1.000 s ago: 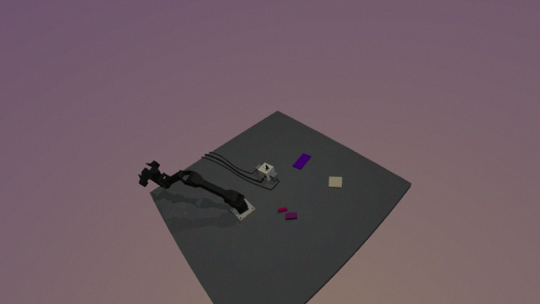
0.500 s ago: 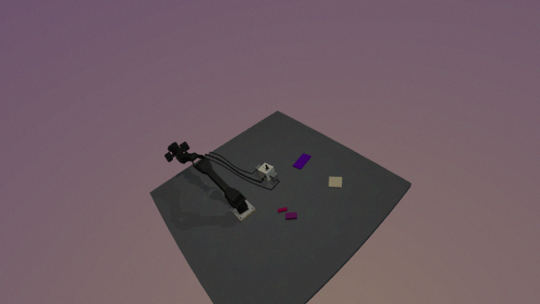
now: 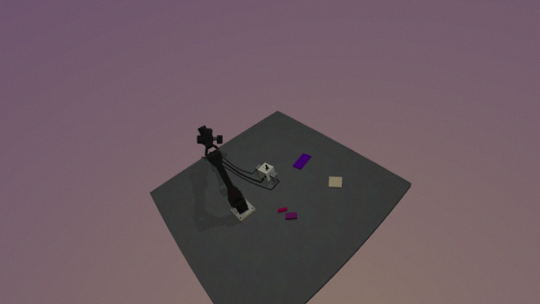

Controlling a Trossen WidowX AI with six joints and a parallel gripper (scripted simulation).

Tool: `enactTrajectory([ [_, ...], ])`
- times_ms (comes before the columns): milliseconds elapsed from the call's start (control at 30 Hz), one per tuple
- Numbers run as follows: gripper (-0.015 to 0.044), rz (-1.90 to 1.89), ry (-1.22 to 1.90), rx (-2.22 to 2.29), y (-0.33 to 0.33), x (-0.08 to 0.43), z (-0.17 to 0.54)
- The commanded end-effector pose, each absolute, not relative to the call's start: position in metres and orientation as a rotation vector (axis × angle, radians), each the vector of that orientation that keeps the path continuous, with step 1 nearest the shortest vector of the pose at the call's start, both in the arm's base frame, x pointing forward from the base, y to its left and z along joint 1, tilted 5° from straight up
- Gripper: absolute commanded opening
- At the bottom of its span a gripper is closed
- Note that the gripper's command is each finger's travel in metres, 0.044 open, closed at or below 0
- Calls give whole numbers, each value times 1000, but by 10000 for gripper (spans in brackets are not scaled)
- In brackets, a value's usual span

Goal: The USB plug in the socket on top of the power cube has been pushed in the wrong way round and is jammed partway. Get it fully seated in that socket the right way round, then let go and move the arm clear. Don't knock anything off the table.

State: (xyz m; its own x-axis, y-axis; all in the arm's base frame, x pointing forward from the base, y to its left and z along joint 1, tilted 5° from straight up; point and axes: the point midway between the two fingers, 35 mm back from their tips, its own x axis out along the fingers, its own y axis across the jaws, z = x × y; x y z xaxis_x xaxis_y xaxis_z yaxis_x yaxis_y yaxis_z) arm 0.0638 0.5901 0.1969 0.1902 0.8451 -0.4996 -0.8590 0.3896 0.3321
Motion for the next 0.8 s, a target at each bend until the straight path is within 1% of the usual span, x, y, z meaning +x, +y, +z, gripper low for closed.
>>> enactTrajectory([
  [0, 440, 1025, 834, 24, 551, 125, 187],
  [233, 440, 655, 1072, 169, 462, 218, 169],
  [433, 440, 297, 1260, 356, 366, 269, 155],
  [600, 440, -83, 1372, 553, 277, 294, 148],
  [767, 440, -517, 1451, 791, 188, 292, 147],
])
